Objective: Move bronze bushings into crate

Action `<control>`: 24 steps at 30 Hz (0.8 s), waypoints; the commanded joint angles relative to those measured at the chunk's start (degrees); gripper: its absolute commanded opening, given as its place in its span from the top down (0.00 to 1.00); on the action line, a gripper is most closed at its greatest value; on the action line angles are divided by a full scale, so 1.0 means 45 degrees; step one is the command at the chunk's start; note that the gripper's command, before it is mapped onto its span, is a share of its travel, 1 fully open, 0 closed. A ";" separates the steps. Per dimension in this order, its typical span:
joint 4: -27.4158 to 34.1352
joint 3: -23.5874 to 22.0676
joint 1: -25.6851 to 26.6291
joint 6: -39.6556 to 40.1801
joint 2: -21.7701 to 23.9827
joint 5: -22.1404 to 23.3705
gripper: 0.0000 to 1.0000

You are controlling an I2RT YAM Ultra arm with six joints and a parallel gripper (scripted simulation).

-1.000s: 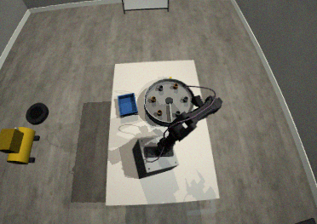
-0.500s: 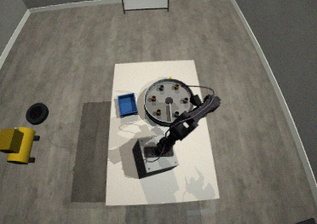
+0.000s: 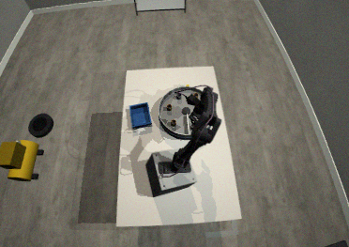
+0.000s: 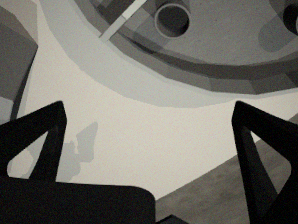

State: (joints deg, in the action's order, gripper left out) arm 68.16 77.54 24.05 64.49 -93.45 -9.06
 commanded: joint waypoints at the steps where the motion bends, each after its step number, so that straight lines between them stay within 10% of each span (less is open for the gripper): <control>1: -0.1200 -0.0189 -0.1345 -0.1062 -0.0461 -0.1432 0.00; 22: -0.1324 0.0054 -0.1650 -0.1296 -0.0416 -0.1806 0.00; 23: -0.1324 0.0054 -0.1650 -0.1292 -0.0416 -0.1806 0.89; 24: -0.1324 0.0054 -0.1650 -0.1291 -0.0416 -0.1806 0.89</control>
State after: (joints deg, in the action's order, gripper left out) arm 62.57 77.32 16.93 59.22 -96.38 -17.19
